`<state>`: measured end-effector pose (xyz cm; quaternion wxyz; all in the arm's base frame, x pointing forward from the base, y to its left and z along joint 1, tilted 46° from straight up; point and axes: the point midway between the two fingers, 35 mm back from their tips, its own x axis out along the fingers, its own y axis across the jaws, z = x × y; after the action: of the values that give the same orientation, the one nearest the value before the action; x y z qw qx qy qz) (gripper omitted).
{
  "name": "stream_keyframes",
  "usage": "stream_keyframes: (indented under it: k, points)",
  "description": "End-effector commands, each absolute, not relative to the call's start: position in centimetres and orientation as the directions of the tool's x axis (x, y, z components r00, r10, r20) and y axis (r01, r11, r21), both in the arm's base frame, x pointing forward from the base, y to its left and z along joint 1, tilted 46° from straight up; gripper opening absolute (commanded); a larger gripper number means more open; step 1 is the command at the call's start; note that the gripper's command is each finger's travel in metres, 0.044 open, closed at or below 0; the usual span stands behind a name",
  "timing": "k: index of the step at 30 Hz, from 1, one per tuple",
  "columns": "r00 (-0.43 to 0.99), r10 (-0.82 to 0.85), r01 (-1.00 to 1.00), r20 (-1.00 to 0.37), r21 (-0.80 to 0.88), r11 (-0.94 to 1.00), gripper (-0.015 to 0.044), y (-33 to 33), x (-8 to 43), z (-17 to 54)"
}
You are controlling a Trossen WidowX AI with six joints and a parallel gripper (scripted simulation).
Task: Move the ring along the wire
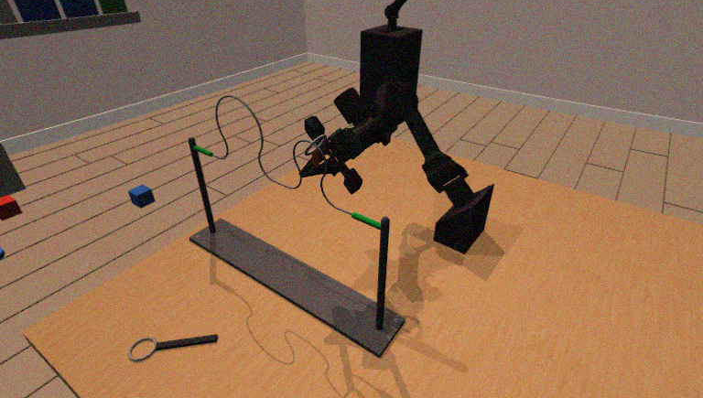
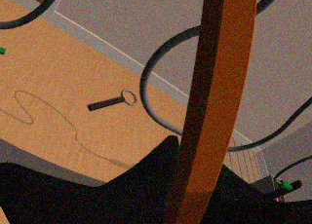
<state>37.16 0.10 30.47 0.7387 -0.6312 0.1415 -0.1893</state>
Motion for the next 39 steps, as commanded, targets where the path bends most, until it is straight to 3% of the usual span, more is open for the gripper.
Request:
stream_keyframes:
  k: [1, 39]
  points:
    - [0.891, -0.453, 0.09, 0.042, -0.992, 0.085, -0.015, 0.1, 37.2, 30.3]
    - [0.891, -0.4, 0.107, 0.212, -0.957, -0.269, -0.015, 0.2, 37.2, 32.8]
